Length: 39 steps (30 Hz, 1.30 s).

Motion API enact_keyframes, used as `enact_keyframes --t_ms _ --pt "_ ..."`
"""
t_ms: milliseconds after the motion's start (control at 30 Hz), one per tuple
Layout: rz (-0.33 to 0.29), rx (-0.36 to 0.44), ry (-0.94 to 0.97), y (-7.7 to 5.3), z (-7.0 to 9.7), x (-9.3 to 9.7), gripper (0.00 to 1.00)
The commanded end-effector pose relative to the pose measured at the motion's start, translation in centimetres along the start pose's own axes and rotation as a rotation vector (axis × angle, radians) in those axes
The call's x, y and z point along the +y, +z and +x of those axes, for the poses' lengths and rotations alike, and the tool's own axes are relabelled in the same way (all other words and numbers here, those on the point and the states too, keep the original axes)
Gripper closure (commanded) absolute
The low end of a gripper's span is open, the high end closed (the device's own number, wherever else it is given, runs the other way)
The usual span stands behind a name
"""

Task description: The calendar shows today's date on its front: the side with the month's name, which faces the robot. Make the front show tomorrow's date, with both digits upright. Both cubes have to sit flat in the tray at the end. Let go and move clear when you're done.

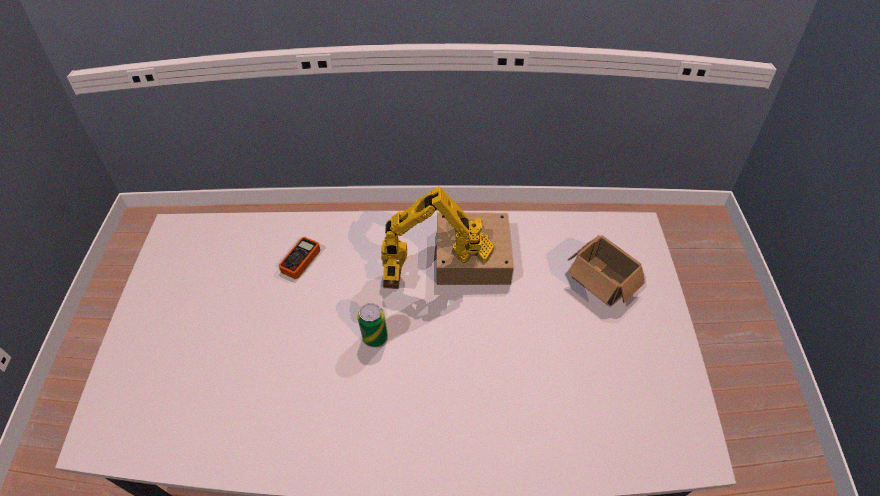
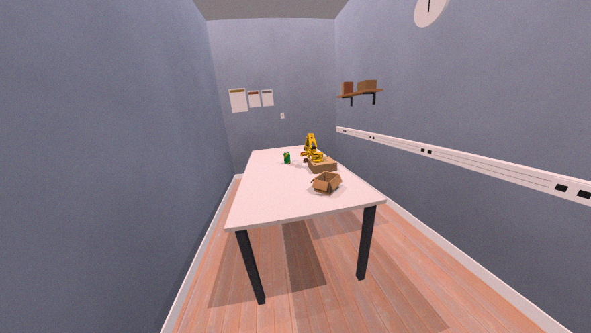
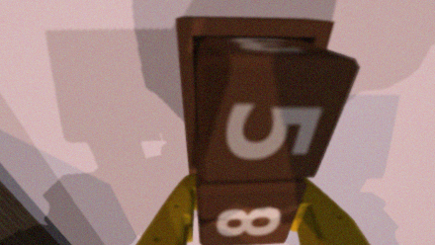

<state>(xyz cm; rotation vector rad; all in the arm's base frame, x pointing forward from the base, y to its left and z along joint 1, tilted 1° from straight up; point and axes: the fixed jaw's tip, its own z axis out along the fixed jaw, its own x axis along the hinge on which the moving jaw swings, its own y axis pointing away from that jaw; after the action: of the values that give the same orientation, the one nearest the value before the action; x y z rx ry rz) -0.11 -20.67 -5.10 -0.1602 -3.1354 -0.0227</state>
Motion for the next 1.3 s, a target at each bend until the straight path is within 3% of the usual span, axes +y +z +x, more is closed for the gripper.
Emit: enact_keyframes --t_ms 0,1267 --pt "-0.002 -0.001 0.012 -0.15 0.16 -0.05 1.00" --pt "-0.002 -0.001 0.012 -0.82 0.12 -0.41 1.00"
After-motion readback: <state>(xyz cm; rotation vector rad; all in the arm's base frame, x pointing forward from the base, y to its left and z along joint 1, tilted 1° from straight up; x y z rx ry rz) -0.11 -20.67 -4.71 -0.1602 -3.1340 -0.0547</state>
